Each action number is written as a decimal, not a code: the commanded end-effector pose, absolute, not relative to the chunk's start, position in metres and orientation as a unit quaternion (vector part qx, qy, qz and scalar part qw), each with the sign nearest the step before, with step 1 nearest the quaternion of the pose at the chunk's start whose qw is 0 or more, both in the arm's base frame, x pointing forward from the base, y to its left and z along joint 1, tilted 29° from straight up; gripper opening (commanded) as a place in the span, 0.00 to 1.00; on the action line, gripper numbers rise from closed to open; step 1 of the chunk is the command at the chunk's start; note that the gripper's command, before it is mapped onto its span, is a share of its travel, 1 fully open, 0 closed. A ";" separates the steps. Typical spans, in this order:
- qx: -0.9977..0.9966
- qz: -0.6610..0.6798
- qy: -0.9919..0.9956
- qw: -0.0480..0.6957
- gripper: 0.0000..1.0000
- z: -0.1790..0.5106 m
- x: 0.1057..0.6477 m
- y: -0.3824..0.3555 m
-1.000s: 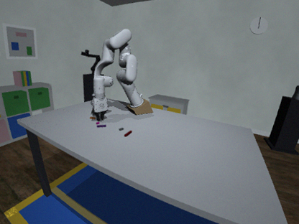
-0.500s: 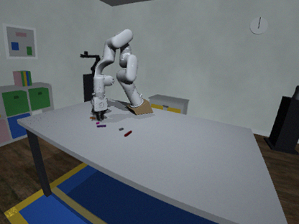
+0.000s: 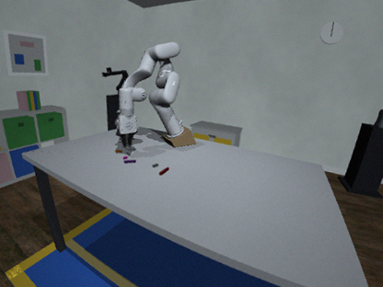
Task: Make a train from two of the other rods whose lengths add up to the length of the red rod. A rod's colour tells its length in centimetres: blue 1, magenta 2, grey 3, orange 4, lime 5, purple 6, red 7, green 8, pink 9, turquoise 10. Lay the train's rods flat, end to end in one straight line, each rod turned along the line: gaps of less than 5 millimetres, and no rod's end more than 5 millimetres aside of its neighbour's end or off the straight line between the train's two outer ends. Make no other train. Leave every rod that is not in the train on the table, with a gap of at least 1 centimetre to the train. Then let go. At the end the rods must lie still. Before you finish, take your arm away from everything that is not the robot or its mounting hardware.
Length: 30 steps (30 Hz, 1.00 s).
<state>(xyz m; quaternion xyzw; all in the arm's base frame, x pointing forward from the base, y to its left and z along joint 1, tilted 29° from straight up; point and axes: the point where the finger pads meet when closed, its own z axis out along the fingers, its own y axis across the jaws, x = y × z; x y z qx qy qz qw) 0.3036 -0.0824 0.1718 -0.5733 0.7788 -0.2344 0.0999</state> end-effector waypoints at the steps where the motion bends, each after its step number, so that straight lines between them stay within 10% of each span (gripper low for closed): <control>1: -0.573 -0.234 0.779 0.097 0.24 0.193 0.288 -0.077; 8: -0.573 -0.234 0.779 0.097 0.24 0.201 0.285 -0.074; 9: -0.573 -0.234 0.779 0.097 1.00 0.201 0.285 -0.074; 30: -0.572 -0.234 0.780 0.098 1.00 0.201 0.285 -0.075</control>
